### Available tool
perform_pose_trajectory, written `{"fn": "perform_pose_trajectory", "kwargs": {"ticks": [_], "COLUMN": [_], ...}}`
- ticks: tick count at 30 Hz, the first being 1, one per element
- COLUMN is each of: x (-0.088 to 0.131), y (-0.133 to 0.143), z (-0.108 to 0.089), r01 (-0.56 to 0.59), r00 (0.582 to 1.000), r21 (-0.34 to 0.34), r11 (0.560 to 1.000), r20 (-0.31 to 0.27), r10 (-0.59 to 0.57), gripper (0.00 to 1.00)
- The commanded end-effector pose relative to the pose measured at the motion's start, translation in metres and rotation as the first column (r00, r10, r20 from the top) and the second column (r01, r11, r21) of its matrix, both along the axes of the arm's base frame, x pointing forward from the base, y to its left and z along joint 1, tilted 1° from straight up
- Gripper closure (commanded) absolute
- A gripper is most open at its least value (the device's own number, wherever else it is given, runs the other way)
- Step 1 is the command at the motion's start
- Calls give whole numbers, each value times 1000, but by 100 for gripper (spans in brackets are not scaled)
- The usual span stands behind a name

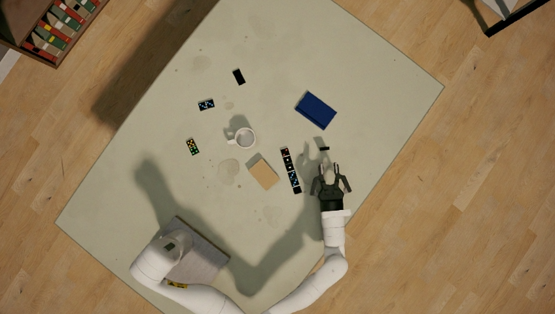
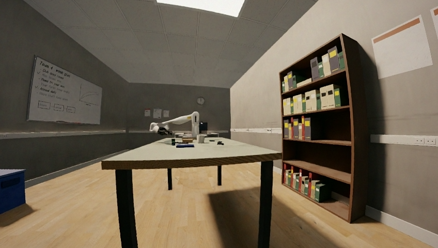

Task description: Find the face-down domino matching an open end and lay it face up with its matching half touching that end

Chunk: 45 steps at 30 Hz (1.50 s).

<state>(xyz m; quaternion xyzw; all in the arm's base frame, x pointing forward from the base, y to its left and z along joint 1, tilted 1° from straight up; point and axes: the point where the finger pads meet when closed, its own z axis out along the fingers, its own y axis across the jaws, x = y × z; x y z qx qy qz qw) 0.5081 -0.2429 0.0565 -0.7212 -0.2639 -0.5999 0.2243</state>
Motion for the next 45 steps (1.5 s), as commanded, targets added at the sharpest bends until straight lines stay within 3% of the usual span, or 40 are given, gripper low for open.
{"fn": "perform_pose_trajectory", "kwargs": {"ticks": [1, 24, 45], "x": [-2, -2, 13], "y": [-2, -2, 9], "z": [3, 6, 20], "r01": [0, 0, 1], "r00": [1000, 1000, 1000], "r21": [-2, -2, -4], "r11": [1000, 1000, 1000], "r20": [0, 0, -2], "r10": [0, 0, -1], "gripper": [51, 51, 51]}}
